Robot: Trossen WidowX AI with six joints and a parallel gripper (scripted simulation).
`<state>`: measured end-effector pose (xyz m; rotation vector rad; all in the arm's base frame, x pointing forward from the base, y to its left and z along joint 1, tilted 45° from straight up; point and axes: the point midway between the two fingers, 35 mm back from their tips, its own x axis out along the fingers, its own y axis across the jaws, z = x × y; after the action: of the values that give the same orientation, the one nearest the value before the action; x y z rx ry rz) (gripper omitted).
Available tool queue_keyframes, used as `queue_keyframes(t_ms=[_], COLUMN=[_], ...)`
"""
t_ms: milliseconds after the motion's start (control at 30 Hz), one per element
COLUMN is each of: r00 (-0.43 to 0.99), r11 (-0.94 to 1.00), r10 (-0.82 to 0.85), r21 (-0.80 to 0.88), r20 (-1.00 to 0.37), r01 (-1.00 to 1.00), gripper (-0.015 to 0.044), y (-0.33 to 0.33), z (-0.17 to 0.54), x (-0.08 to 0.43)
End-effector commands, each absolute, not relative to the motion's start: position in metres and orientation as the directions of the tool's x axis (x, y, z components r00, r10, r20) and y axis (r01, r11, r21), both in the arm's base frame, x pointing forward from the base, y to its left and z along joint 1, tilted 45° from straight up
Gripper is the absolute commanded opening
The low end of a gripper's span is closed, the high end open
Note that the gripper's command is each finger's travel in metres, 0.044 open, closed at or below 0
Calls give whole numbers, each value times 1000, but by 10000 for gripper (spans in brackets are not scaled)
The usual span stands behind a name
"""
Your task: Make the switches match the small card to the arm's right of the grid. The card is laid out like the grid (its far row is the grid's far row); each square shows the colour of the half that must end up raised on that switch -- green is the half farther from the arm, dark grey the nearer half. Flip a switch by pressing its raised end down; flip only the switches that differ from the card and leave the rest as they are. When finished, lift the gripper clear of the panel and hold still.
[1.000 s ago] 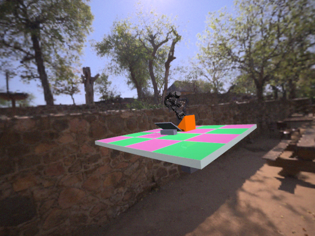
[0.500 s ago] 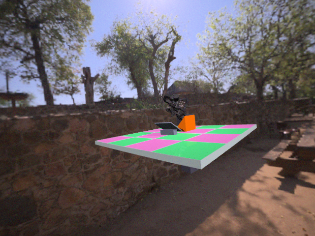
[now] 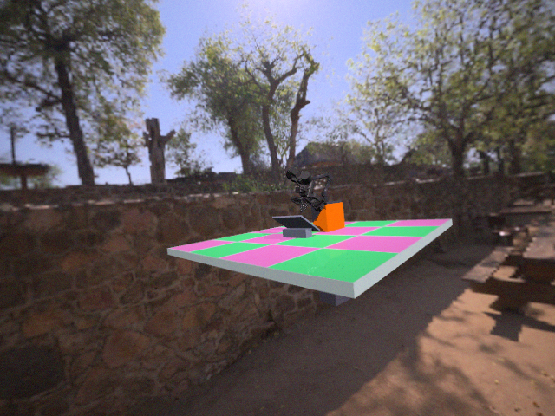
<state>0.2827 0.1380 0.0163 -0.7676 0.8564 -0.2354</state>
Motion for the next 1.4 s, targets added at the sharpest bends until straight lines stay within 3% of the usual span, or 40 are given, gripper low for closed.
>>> queue_keyframes(t_ms=[0,1367], r00=[642,643], r11=[707,707], r10=[-481,-481], r21=[-697,-698], r20=[-597,-596], r01=[-119,-119], gripper=[0,0], y=[135,124], z=[11,-3], x=[283,299])
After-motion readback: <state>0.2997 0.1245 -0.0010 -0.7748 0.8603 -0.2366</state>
